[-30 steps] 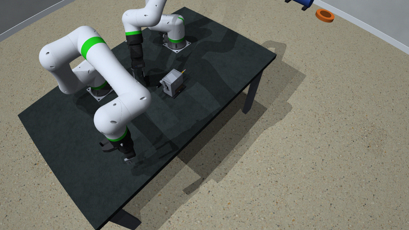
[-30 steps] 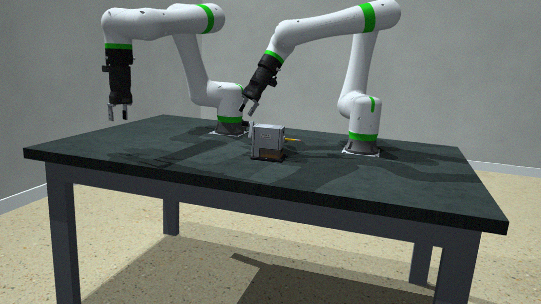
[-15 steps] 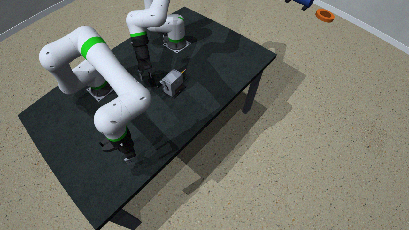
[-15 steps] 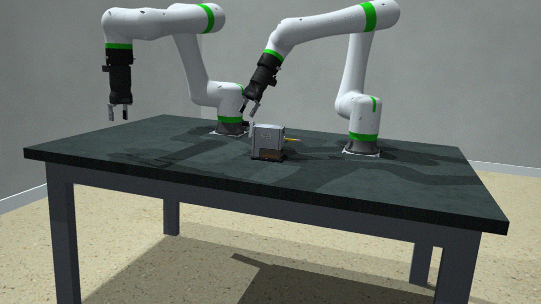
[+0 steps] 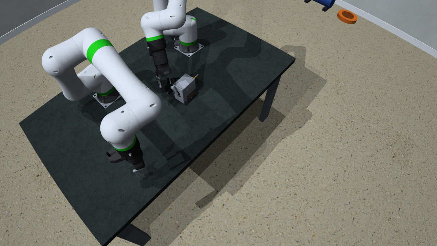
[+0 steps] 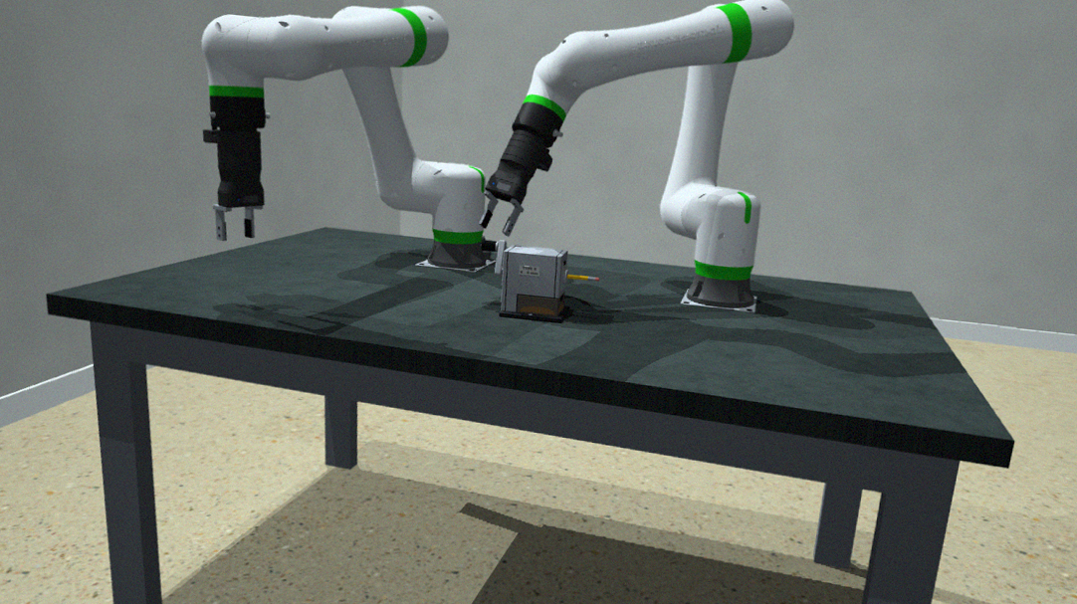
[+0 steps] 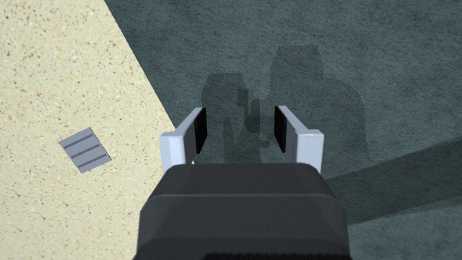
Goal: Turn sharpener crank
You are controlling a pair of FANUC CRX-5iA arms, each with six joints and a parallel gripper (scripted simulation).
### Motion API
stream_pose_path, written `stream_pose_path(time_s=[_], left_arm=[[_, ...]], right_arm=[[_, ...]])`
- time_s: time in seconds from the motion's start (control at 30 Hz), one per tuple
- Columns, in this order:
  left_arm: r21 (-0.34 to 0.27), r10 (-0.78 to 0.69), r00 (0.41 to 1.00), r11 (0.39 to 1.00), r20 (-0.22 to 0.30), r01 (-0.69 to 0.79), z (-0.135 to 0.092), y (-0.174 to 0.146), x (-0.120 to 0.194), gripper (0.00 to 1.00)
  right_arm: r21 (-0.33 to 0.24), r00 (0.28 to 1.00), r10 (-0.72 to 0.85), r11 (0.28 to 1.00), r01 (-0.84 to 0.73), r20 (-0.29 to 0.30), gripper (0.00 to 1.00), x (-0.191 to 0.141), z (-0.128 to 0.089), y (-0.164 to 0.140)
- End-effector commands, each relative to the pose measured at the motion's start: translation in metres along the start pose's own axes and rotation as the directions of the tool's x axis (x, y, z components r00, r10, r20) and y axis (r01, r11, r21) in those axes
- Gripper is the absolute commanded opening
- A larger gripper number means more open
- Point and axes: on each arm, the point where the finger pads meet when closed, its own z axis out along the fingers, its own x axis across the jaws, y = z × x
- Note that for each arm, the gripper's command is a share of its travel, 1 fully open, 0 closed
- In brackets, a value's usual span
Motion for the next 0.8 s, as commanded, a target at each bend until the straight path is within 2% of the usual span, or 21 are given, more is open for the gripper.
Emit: stream_pose_path(time_s=[0.0, 0.23, 0.77], left_arm=[[0.0, -0.021, 1.0, 1.0, -0.021, 0.021, 0.004, 0.015, 0.013, 1.0], [0.0, -0.047, 0.998, 0.999, -0.049, 0.047, 0.008, 0.03, 0.031, 1.0], [0.001, -0.129, 0.982, 0.991, -0.135, 0.13, 0.018, 0.076, 0.093, 1.0]], right_arm=[[0.0, 1.0, 0.0, 1.0, 0.0, 0.003, 1.0, -0.001, -0.002, 0.0], [0.0, 1.0, 0.0, 1.0, 0.0, 0.003, 1.0, -0.001, -0.002, 0.0], [0.0, 1.0, 0.0, 1.0, 0.0, 0.003, 1.0, -0.001, -0.002, 0.0]])
